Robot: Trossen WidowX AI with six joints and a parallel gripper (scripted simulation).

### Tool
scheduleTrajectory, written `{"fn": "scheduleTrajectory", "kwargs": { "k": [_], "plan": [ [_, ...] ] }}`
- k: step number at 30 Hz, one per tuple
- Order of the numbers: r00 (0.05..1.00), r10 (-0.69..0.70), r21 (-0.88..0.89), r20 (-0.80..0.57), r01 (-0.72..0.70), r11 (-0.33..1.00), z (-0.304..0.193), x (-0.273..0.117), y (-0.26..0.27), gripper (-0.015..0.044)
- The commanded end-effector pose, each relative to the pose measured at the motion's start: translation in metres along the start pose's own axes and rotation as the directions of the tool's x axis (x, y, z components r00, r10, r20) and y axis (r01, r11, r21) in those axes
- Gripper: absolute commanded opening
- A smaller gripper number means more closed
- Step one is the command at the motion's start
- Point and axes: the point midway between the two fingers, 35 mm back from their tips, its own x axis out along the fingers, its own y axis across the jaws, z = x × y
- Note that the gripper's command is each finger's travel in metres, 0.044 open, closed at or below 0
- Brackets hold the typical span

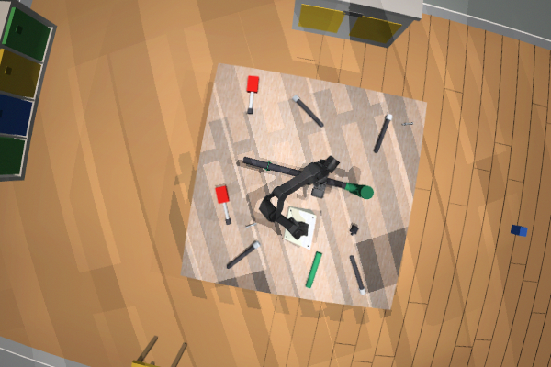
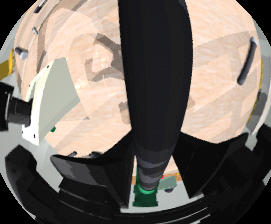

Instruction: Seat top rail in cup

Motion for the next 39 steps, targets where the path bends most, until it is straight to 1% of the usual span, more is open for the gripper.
{"fn": "scheduleTrajectory", "kwargs": {
  "k": [1,35,36,39],
  "plan": [
    [1.0,-0.017,0.015,-0.014,0.017,1.0,-0.009,-0.005,-0.001,0.0],
    [1.0,-0.017,0.015,-0.015,0.017,1.0,-0.035,0.003,0.0,0.0],
    [1.0,-0.002,0.012,0.004,0.002,1.0,-0.026,0.007,0.004,0.0],
    [1.0,-0.002,0.012,0.004,0.002,1.0,-0.026,0.007,0.004,0.0]
  ]
}}
